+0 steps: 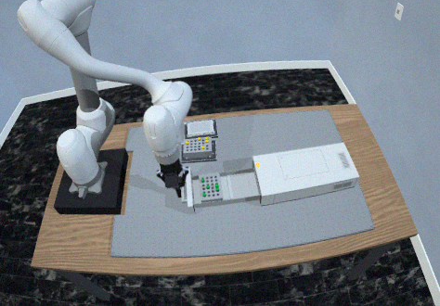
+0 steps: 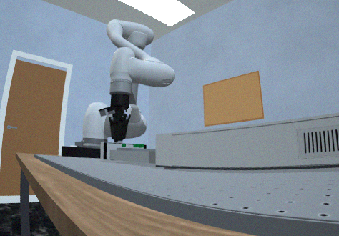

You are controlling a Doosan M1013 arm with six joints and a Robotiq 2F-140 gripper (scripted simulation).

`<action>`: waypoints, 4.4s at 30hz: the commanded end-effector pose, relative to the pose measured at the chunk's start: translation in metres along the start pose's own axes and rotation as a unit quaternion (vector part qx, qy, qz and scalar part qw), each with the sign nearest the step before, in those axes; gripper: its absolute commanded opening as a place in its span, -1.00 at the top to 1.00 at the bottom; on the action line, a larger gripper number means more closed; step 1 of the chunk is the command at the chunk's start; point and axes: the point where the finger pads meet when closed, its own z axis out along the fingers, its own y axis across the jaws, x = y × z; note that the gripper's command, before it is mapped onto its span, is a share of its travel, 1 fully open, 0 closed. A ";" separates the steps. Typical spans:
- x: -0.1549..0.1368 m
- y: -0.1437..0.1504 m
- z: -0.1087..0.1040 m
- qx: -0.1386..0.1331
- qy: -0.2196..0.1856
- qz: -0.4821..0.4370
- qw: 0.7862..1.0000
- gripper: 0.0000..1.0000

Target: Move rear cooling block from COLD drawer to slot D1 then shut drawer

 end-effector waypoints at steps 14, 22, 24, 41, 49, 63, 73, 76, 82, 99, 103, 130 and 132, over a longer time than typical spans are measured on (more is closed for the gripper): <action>0.000 -0.019 0.000 0.000 0.000 0.000 1.000 0.80; 0.000 -0.027 0.000 0.000 0.000 0.000 1.000 0.80; 0.000 -0.030 0.000 0.000 0.000 0.000 1.000 0.80; 0.000 -0.048 0.000 0.000 0.000 0.000 1.000 0.80; 0.000 -0.059 0.000 0.000 0.000 0.000 1.000 0.80; 0.000 -0.073 0.000 0.000 0.000 0.000 1.000 0.80; 0.000 -0.084 0.000 0.000 0.000 0.000 1.000 0.80; 0.000 -0.088 0.000 0.000 0.000 0.000 1.000 0.80; 0.000 -0.096 0.000 0.000 0.000 0.000 1.000 0.80; 0.000 -0.114 0.000 0.000 0.000 0.000 1.000 0.80; 0.000 -0.117 -0.001 0.000 0.000 0.000 1.000 0.80; 0.000 -0.150 -0.001 0.001 0.000 0.000 1.000 0.80; 0.000 -0.152 -0.001 0.001 0.000 0.000 1.000 0.80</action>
